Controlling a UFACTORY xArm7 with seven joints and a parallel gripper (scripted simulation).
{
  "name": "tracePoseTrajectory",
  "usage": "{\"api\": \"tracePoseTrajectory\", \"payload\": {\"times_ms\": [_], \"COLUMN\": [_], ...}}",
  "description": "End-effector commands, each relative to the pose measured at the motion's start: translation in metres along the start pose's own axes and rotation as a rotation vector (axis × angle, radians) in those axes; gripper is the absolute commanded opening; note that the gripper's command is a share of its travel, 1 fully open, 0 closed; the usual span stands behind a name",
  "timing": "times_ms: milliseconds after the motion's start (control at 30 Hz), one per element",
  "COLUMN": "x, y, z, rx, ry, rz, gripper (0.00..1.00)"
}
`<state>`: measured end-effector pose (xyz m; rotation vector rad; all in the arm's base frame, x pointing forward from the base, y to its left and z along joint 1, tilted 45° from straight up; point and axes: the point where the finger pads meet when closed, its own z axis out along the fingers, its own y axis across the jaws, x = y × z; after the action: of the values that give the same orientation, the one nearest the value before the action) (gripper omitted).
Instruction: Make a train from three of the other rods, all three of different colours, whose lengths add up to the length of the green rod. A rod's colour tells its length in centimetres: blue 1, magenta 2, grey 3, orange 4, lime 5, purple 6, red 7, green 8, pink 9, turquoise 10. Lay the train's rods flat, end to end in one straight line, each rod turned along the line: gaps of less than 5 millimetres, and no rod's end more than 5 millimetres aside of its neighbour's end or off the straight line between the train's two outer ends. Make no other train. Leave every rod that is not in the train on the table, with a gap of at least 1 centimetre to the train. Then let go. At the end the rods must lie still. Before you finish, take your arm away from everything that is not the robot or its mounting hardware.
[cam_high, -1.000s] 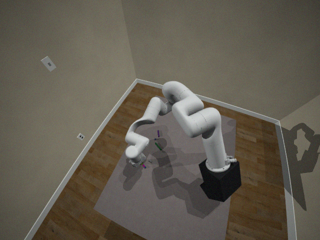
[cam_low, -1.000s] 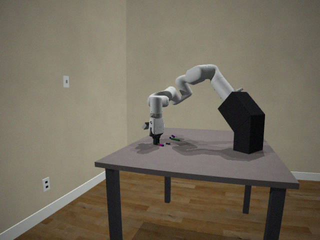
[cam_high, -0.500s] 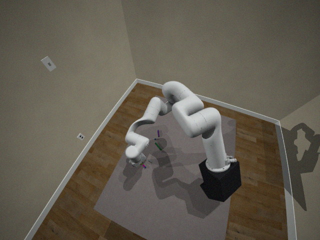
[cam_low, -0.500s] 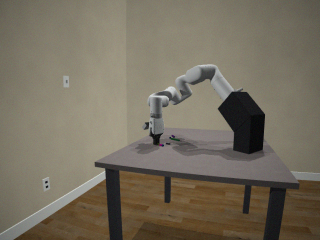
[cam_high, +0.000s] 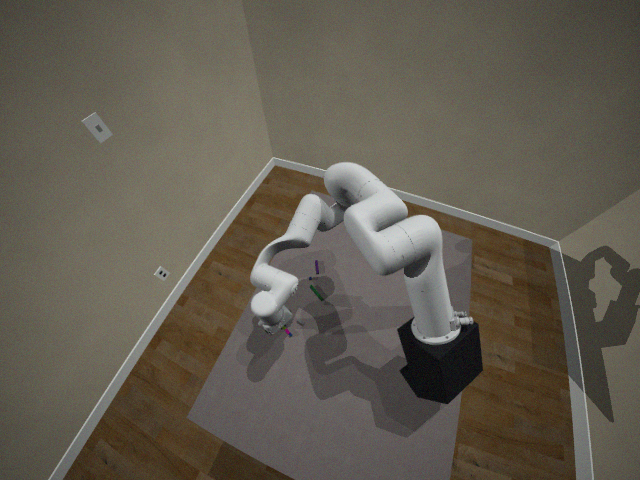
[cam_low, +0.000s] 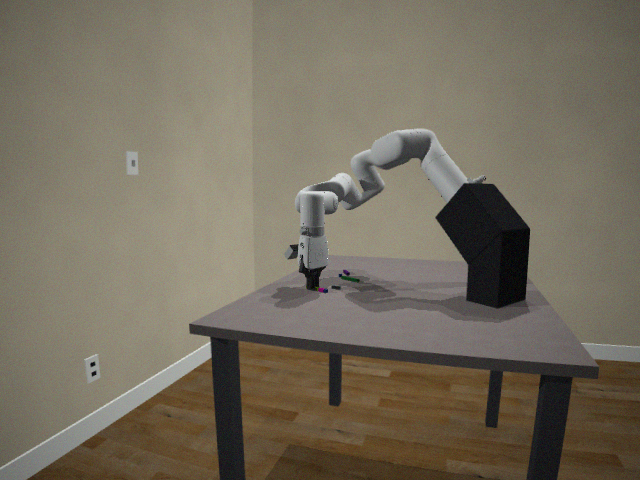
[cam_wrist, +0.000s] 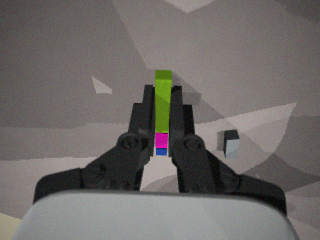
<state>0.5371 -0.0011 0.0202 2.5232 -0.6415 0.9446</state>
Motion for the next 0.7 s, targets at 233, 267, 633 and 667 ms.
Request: {"api": "tracePoseTrajectory", "payload": {"times_ms": [233,267,633,667], "x": [0.0004,0.0004,0.0004,0.0004], "y": [-0.0014,-0.0014,-0.0014,-0.0014], "z": [-0.0015,-0.0015,-0.0015,-0.0015], "rx": [0.003,0.003,0.003,0.003], "ry": [0.002,0.002,0.002,0.002], "rz": [-0.001,-0.001,-0.001,-0.001], "gripper": [0.12,0.16,0.24,0.24]}}
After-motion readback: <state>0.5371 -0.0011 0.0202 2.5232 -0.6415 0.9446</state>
